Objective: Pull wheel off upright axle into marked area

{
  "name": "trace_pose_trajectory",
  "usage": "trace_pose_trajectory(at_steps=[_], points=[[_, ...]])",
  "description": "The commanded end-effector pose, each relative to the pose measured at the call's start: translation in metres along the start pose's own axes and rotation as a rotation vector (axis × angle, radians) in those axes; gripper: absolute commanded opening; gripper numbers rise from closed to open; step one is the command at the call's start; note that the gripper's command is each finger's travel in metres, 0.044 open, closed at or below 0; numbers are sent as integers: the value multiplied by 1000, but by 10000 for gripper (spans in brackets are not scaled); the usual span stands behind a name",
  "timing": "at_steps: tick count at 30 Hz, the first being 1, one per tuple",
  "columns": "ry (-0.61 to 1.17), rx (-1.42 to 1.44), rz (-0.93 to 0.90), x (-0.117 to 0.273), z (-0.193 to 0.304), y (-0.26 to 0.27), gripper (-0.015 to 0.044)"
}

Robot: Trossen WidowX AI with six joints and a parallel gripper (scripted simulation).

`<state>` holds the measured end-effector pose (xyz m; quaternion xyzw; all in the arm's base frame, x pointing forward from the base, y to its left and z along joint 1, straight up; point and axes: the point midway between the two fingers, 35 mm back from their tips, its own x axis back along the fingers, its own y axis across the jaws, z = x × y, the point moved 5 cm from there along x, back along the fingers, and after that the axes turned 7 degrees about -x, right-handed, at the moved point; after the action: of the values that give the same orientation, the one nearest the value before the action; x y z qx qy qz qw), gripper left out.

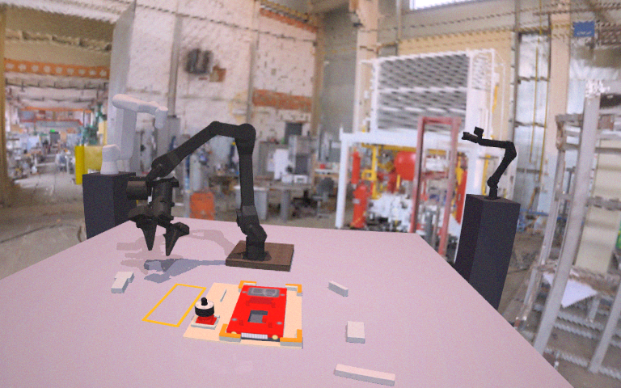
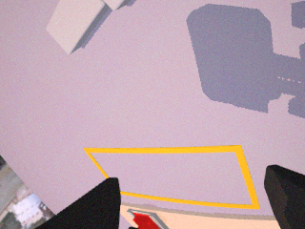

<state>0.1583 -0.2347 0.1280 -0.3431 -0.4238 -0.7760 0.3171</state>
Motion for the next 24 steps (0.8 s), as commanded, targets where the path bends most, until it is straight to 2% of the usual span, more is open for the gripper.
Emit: trace_pose_trajectory(at_steps=[1,13,24], points=[[-1,25,151,-23,28,30,300],[-145,201,439,-80,142,89,300],[-343,324,506,-116,262,96,300]])
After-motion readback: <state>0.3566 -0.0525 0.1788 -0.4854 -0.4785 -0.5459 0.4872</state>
